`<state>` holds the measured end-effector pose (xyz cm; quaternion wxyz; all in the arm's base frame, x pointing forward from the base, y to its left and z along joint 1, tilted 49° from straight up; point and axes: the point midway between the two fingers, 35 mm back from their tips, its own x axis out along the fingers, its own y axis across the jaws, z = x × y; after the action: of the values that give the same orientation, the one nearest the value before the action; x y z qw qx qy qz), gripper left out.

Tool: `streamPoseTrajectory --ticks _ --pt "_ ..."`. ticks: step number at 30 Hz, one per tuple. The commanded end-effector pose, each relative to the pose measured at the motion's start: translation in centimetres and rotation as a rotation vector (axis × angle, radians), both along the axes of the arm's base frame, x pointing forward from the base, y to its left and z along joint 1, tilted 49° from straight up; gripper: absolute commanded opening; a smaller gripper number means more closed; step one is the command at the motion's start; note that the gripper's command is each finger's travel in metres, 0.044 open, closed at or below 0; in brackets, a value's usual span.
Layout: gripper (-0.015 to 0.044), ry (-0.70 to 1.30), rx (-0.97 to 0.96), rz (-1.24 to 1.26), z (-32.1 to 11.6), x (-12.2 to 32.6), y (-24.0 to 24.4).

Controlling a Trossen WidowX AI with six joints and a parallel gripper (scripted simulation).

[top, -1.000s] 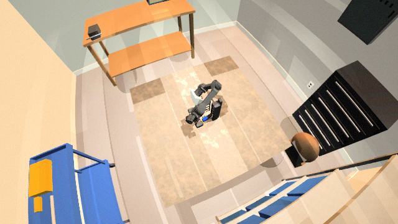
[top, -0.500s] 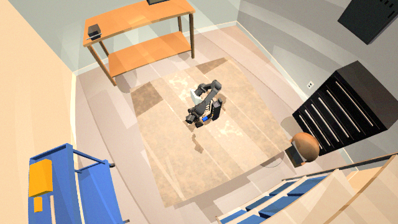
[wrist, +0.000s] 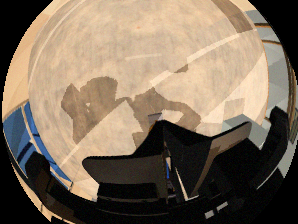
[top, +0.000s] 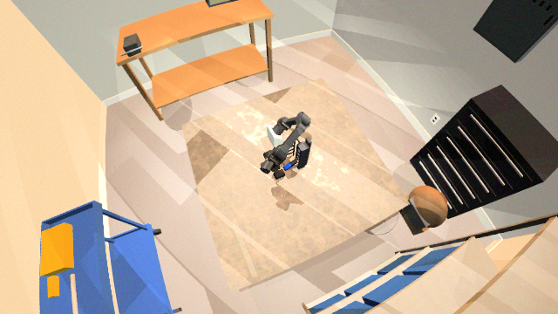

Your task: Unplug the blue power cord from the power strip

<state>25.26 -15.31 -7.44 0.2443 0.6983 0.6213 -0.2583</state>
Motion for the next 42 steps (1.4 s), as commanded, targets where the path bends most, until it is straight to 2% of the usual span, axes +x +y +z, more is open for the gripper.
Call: streamPoseTrajectory --ticks 1,40,42 --pt "0.0000 -0.001 -0.003 0.003 -0.01 0.03 -0.07" --pt "0.0000 -0.001 -0.003 0.003 -0.01 -0.01 -0.06" --pt "0.0053 0.000 0.000 0.000 0.00 0.00 -0.02"
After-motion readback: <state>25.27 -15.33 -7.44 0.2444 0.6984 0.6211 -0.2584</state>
